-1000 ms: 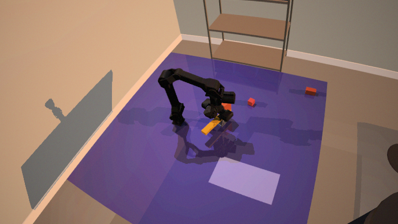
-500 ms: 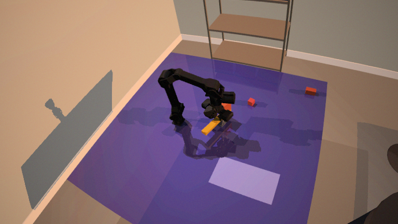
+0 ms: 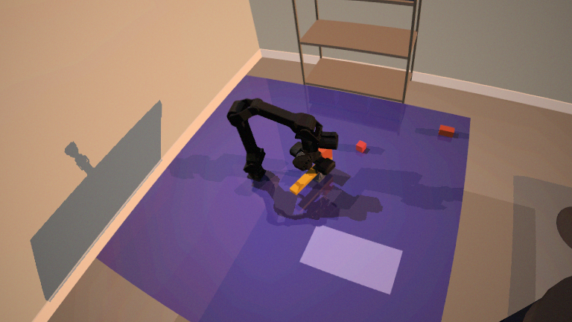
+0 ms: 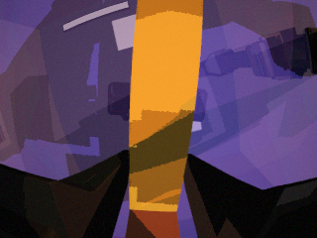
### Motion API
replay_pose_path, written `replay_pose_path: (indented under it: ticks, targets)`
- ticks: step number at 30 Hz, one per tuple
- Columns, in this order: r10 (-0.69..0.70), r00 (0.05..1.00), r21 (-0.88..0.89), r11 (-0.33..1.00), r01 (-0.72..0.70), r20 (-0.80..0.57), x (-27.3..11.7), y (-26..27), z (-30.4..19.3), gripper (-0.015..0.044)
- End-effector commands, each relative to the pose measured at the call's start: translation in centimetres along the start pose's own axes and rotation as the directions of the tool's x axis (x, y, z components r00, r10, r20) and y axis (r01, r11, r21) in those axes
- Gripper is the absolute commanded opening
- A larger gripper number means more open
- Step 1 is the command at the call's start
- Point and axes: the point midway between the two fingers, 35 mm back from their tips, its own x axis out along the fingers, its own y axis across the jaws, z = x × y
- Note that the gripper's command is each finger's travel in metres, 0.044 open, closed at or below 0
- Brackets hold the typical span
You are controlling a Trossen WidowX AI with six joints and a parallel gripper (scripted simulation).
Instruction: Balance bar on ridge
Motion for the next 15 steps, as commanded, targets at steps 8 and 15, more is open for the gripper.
replay_pose_path:
  ticks: [8,15]
  targets:
    - [-0.01,1.0,-0.002,1.0,0.01,0.007,0.13,-0.22,0.17,0.0]
    - [-0.01,1.0,-0.002,1.0,0.01,0.007,0.04,-0.24,0.18,0.0]
